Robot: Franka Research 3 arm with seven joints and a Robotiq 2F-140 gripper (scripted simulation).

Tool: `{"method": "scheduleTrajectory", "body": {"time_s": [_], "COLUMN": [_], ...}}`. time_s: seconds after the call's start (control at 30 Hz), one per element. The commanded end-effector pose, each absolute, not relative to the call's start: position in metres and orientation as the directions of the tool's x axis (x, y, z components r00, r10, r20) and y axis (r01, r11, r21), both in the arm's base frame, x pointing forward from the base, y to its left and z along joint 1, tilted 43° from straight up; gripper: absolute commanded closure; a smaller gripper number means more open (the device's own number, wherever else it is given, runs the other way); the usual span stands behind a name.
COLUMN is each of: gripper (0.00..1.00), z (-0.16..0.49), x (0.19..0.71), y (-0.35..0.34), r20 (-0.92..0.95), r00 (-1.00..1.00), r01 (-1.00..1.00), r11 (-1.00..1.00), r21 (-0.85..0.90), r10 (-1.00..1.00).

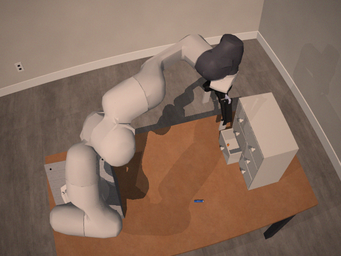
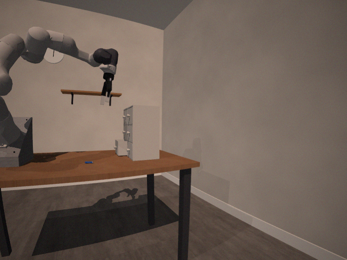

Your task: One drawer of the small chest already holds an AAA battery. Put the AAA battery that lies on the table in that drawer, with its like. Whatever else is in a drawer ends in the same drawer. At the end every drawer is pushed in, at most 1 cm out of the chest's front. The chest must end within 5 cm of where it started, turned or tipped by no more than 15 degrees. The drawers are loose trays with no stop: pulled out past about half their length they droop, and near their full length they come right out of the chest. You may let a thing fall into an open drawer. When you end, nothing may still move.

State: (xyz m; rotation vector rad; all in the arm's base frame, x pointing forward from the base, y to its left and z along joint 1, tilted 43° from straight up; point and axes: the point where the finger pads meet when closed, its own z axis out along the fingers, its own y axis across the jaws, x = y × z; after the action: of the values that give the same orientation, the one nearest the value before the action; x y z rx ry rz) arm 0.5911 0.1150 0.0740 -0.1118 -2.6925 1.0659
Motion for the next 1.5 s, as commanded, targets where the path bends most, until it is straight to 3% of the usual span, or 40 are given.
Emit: {"method": "scheduleTrajectory", "body": {"time_s": [0.0, 0.33, 1.47], "gripper": [0.0, 0.0, 0.0], "z": [0.085, 0.109, 0.111], "x": [0.584, 0.555, 0.554], "y": [0.131, 0.161, 0.161], "r20": [0.095, 0.0, 0.006], "r00": [-0.979, -0.978, -0.979], "r01": [0.068, 0.151, 0.144], "r11": [0.725, 0.71, 0.71], "r21": [-0.686, -0.688, -0.69], "r10": [0.182, 0.208, 0.204]}}
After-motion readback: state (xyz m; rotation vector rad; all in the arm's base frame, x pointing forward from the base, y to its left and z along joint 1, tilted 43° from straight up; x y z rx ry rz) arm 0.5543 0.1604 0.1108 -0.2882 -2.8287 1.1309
